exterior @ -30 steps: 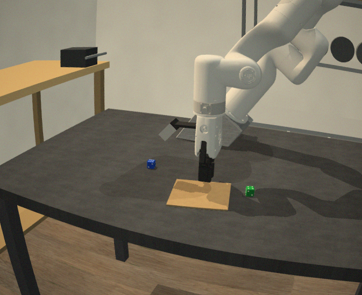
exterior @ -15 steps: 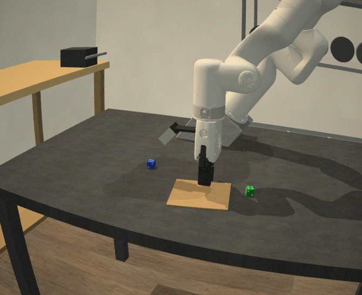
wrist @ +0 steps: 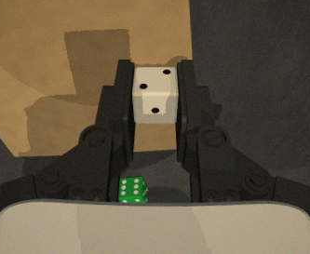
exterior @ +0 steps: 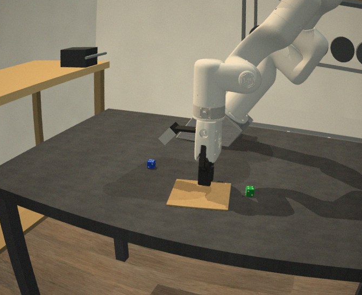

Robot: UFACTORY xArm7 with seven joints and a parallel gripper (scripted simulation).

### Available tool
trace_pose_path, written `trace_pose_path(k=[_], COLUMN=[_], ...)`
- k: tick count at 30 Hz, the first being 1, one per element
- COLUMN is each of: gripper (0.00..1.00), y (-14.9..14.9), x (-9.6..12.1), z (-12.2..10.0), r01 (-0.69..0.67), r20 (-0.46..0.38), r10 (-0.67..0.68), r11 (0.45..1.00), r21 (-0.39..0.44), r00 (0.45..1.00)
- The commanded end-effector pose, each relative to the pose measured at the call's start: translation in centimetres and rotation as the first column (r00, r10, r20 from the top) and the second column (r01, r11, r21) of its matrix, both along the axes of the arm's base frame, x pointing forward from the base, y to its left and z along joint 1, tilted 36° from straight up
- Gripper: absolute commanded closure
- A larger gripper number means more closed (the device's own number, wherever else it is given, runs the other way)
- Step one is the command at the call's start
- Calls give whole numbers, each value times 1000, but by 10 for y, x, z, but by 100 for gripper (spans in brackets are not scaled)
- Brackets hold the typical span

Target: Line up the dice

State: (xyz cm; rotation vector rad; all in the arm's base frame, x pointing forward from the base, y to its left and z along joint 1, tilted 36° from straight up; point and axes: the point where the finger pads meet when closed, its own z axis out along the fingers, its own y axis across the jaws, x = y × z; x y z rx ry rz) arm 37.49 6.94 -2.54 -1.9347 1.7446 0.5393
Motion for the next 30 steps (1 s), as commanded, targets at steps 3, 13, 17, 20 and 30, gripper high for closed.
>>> trace_pose_path(k=[3,13,17,20,30], gripper=[85,85,85,85,85], y=[-1,-1,-1,-1,1], x=[1,1,1,1,1], z=[1,0,0,0,-3], r01=[3,3,3,3,3], r20=[3,3,3,3,3], r10=[-3,-3,-3,-3,-3], r11=[1000,1000,1000,1000,1000], r21=[-1,-1,-1,-1,-1], r00=[1000,1000,1000,1000,1000])
